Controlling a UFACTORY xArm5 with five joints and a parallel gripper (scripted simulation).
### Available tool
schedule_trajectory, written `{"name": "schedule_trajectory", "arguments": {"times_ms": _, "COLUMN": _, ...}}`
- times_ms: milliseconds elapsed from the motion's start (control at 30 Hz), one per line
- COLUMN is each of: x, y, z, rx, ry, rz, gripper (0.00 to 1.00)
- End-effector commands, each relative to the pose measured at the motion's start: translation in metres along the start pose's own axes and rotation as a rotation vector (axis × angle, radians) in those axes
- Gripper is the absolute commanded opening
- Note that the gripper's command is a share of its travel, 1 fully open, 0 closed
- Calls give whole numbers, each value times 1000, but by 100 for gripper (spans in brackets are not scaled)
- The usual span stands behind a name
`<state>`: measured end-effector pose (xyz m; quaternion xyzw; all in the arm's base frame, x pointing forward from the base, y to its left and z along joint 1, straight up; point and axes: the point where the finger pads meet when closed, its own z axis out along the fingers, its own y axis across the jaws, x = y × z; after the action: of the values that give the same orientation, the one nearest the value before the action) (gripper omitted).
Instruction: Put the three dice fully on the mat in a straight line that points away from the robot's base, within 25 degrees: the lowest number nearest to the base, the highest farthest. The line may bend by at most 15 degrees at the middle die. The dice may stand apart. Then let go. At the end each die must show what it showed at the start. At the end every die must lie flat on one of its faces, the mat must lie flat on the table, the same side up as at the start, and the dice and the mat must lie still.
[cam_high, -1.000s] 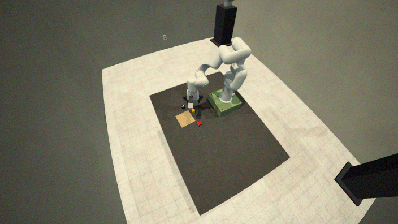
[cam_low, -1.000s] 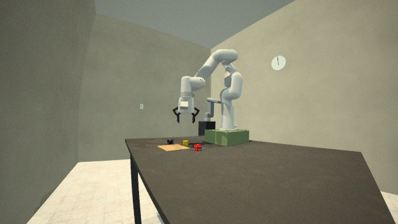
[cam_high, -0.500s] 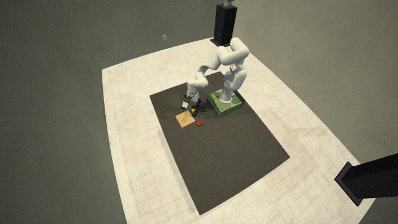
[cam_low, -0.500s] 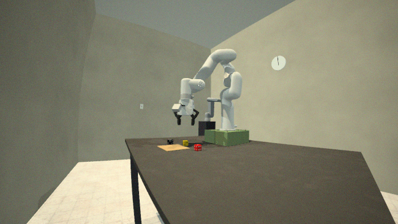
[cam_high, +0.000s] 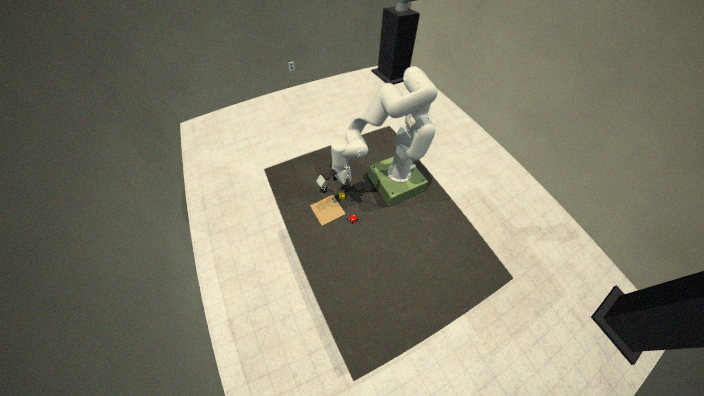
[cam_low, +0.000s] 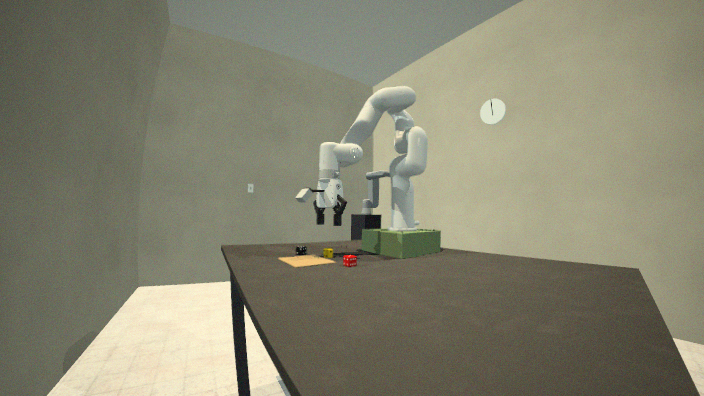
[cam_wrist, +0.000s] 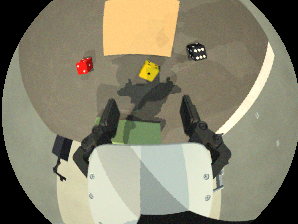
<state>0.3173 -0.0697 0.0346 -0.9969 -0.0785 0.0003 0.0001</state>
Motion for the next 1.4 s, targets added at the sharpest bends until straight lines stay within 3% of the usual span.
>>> {"name": "schedule_trajectory", "arguments": {"times_ms": 0, "x": 1, "y": 1, "z": 3, "rx": -1, "ry": 5, "rz": 137, "gripper": 100}}
{"name": "schedule_trajectory", "arguments": {"times_ms": 433, "x": 0, "y": 1, "z": 14, "rx": -1, "ry": 5, "rz": 523, "gripper": 100}}
{"name": "schedule_trajectory", "arguments": {"times_ms": 667, "x": 0, "y": 1, "z": 15, "rx": 0, "ry": 5, "rz": 560, "gripper": 100}}
{"name": "schedule_trajectory", "arguments": {"times_ms": 700, "x": 0, "y": 1, "z": 15, "rx": 0, "ry": 5, "rz": 560, "gripper": 47}}
{"name": "schedule_trajectory", "arguments": {"times_ms": 1367, "x": 0, "y": 1, "z": 15, "rx": 0, "ry": 5, "rz": 560, "gripper": 47}}
